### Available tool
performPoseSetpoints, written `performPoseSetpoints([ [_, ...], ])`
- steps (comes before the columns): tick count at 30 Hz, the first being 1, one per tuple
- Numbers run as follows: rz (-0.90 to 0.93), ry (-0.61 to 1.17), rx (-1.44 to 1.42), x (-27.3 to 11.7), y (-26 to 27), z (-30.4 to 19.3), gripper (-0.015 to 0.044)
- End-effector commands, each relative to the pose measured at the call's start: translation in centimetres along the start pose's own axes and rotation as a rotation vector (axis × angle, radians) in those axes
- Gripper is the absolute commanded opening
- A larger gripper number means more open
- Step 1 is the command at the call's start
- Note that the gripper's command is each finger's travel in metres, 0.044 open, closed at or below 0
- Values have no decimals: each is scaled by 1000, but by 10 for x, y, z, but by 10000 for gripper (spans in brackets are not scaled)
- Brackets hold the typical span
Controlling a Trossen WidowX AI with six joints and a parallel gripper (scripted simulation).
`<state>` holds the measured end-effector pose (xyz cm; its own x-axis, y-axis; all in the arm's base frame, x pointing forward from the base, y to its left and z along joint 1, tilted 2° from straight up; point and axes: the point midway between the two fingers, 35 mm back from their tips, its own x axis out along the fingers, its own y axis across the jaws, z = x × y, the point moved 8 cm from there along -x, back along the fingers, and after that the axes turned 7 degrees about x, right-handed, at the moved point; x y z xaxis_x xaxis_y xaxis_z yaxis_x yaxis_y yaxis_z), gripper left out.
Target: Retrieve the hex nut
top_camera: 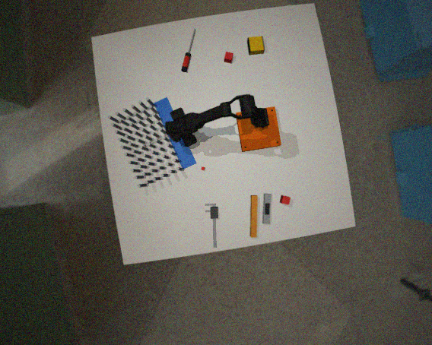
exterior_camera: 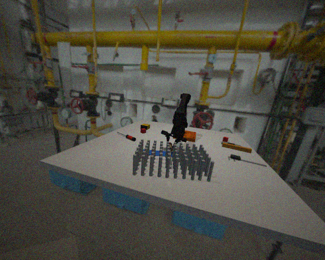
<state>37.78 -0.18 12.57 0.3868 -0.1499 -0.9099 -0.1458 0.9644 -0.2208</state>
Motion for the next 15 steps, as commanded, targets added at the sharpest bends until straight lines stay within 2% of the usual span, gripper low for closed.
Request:
performPoseSetpoints([
  [1, -7, -8, 6, 0, -1, 3, 0],
  [15, -7, -8, 6, 15, 3, -2, 0],
])
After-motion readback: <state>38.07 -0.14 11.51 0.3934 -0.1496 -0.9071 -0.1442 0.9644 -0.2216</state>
